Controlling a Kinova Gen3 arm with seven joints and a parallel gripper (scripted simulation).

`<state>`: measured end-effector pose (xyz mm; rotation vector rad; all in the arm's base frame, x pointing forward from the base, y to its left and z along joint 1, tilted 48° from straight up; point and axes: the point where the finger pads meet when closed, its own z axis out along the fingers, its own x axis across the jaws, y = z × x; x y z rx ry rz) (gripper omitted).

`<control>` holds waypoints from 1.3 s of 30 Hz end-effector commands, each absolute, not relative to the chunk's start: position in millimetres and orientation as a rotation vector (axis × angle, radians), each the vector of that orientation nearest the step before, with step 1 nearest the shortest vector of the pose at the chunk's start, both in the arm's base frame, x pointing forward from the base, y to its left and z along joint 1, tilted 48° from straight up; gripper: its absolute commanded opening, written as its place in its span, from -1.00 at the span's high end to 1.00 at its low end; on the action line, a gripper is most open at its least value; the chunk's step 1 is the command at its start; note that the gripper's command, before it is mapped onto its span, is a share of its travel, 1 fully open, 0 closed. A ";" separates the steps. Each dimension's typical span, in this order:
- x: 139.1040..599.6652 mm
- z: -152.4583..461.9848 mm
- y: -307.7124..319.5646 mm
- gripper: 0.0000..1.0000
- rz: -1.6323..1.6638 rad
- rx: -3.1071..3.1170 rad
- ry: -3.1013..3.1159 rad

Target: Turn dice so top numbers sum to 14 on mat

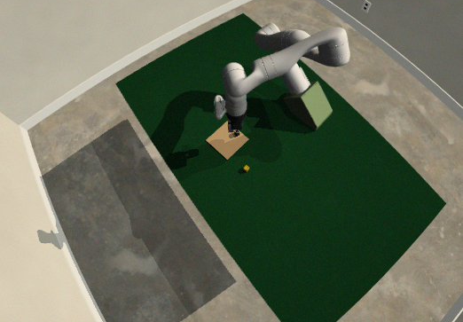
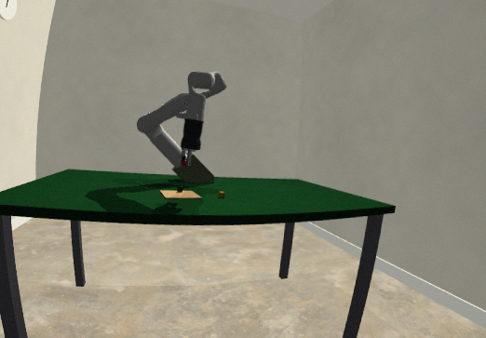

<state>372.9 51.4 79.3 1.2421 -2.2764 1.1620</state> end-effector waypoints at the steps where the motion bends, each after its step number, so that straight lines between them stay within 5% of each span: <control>1: 374.5 86.6 47.9 0.19 1.117 1.300 -2.238; 39: 381.7 155.3 -25.7 0.19 0.545 2.128 -0.923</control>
